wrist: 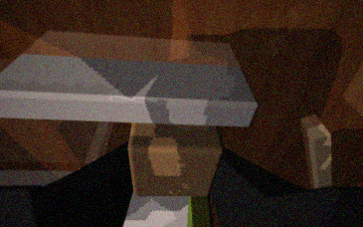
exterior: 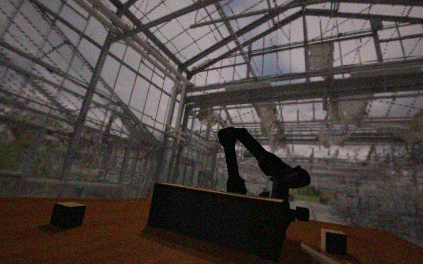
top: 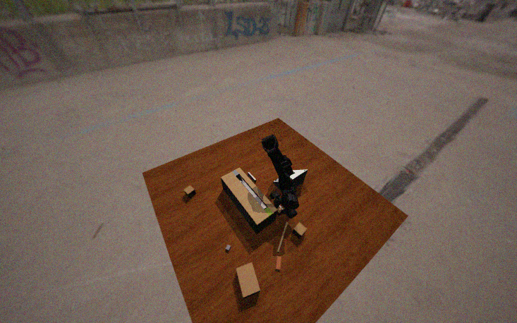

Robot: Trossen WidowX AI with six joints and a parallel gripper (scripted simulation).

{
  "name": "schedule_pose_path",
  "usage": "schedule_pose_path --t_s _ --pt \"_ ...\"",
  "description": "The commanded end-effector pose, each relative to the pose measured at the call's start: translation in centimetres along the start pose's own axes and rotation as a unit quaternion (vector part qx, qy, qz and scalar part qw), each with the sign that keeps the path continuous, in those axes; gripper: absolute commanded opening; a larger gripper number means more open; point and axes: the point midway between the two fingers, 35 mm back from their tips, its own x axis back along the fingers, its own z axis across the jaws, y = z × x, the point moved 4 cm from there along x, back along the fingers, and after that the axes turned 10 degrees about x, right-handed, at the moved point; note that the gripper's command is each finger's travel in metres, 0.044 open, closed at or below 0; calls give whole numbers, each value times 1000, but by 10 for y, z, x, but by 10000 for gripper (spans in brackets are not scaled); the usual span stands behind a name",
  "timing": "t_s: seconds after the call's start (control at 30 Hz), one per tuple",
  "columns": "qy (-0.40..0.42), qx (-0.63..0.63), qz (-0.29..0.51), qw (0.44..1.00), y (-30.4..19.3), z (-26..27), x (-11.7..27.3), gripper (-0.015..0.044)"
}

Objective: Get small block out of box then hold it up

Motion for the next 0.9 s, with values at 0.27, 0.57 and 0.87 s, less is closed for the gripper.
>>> schedule_pose_path --t_s 0.27,0.57,0.87 --pt "-6 -5 2 1000 -24 3 55 0" --pt "-35 56 13 998 -36 13 79 0" --pt "-79 157 41 984 -52 34 120 0"
